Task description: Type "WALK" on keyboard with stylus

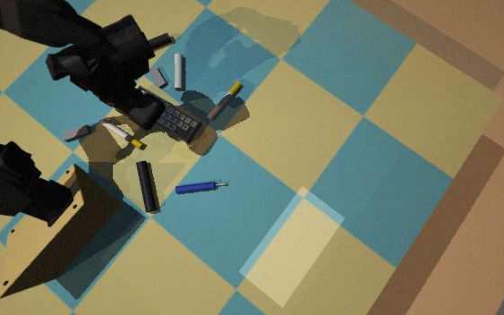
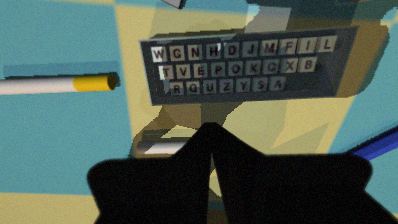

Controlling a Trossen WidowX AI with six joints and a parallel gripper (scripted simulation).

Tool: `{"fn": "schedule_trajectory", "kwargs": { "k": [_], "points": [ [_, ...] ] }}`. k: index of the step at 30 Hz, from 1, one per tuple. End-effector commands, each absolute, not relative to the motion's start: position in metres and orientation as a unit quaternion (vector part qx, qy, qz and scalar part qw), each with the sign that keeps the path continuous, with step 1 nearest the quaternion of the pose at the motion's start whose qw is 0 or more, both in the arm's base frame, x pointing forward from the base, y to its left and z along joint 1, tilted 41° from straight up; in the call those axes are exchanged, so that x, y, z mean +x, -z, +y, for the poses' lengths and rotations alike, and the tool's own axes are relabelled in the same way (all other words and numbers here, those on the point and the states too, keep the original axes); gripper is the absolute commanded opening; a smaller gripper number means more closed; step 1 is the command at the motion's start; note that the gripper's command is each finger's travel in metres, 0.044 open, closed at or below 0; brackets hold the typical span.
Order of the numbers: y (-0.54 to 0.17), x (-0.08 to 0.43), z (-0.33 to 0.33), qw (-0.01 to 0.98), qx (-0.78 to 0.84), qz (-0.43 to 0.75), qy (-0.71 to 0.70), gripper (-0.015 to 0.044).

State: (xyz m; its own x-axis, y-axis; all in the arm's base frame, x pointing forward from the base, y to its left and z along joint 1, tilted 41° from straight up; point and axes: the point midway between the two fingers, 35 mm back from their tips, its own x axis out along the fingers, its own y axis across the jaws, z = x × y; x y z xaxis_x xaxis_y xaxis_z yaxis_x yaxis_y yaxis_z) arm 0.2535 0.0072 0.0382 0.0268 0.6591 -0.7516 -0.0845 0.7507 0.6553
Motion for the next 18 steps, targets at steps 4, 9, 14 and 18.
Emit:
{"fn": "schedule_trajectory", "kwargs": {
  "k": [4,9,14,18],
  "points": [
    [-0.0572,0.2555,-0.0076,0.689,0.217,0.636,-0.273,0.0000],
    [-0.0533,0.2567,-0.0051,0.690,0.220,0.634,-0.272,0.0000],
    [-0.0541,0.2570,-0.0052,0.690,0.219,0.633,-0.273,0.0079],
    [-0.0541,0.2570,-0.0052,0.690,0.219,0.633,-0.273,0.0000]
  ]
}}
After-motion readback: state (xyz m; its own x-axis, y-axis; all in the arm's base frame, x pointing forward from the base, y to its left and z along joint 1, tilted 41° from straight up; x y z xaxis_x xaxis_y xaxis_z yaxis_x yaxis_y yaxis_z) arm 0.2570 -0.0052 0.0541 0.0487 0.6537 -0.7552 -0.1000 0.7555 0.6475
